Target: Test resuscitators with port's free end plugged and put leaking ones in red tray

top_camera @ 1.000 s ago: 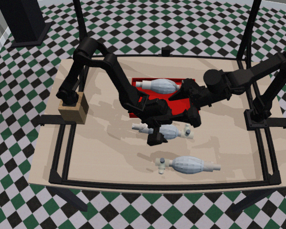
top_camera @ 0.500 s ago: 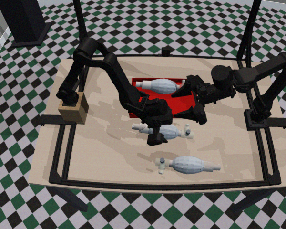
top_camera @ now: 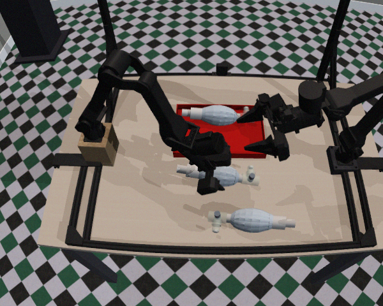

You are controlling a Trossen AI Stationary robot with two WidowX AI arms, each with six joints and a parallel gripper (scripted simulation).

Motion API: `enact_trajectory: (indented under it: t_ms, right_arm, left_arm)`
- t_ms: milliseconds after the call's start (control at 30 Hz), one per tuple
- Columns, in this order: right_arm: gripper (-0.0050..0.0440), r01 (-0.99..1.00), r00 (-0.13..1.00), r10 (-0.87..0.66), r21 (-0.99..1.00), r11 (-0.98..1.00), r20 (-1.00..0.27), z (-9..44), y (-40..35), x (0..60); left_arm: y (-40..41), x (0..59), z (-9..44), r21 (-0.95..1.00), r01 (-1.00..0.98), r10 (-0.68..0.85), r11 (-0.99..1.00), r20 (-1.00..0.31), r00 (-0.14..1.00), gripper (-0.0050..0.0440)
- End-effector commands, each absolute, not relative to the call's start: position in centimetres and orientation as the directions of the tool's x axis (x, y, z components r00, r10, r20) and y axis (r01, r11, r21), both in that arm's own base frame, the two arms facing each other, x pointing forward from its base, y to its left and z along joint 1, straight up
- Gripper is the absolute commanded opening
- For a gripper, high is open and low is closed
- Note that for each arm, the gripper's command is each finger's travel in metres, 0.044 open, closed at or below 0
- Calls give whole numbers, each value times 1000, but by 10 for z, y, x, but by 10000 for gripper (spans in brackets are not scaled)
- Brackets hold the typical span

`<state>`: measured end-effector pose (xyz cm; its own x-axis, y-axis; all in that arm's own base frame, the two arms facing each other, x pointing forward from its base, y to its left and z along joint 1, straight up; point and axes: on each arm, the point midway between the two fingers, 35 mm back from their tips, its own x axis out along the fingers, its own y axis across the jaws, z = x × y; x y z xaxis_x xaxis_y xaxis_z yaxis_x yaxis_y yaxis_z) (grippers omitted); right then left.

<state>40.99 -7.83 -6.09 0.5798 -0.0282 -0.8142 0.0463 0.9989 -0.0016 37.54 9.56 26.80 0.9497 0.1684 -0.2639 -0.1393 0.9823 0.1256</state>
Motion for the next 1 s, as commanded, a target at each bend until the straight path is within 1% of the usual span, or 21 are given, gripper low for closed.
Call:
enact_trajectory:
  t_ms: [0, 100, 967]
  right_arm:
    - [440, 46, 579, -28, -1, 999, -815, -61, -78, 410]
    - [440, 46, 579, -28, -1, 999, -815, -61, -78, 410]
    - [440, 47, 579, -28, -1, 999, -815, -61, -78, 409]
  left_arm:
    - [96, 360, 283, 108, -182, 200, 977, -196, 960, 440]
    - [95, 348, 292, 90, -209, 221, 974, -146, 964, 440]
    - [95, 351, 294, 96, -201, 214, 975, -148, 966, 440]
